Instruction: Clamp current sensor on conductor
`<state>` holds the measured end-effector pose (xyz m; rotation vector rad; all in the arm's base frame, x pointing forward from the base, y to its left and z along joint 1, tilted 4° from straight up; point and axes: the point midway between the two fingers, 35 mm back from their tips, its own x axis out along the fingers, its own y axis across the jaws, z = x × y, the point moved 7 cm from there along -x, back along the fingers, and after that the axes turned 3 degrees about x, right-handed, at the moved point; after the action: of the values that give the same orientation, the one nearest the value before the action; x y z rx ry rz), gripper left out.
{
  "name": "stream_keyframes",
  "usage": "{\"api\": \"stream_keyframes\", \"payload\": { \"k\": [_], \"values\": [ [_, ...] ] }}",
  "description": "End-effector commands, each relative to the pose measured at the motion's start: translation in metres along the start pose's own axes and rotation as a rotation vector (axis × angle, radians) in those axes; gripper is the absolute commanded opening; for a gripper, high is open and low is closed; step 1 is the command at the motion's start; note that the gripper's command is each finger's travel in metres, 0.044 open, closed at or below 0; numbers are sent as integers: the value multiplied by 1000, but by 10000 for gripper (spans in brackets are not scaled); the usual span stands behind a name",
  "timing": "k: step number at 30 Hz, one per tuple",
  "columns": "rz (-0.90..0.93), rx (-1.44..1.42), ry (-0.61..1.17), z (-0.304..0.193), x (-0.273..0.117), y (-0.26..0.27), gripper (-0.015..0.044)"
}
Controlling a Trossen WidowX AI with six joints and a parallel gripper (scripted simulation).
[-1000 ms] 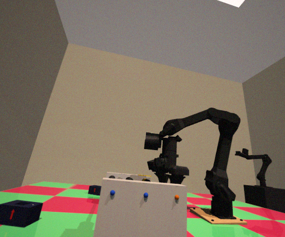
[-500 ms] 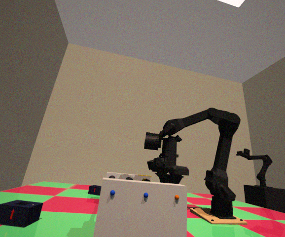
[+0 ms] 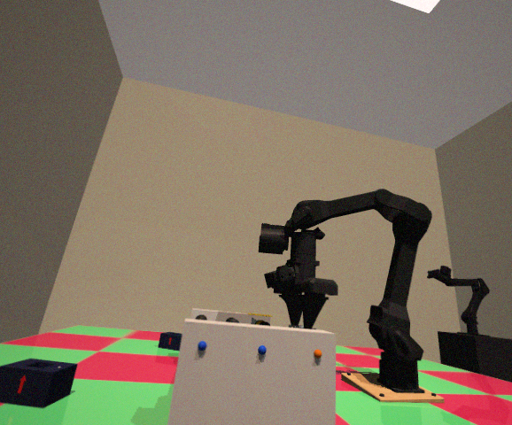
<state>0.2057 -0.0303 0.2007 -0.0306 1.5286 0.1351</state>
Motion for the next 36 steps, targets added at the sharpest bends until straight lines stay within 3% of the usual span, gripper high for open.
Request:
{"api": "stream_keyframes", "payload": {
  "k": [1, 10, 16, 36],
  "values": [
    [-4, -3, -7, 1, -20, 0, 0],
    [-4, -2, -3, -3, -59, 1, 0],
    [-4, 33, -8, -4, -62, 1, 0],
    [33, 719, -112, -11, -69, 1, 0]
  ]
}}
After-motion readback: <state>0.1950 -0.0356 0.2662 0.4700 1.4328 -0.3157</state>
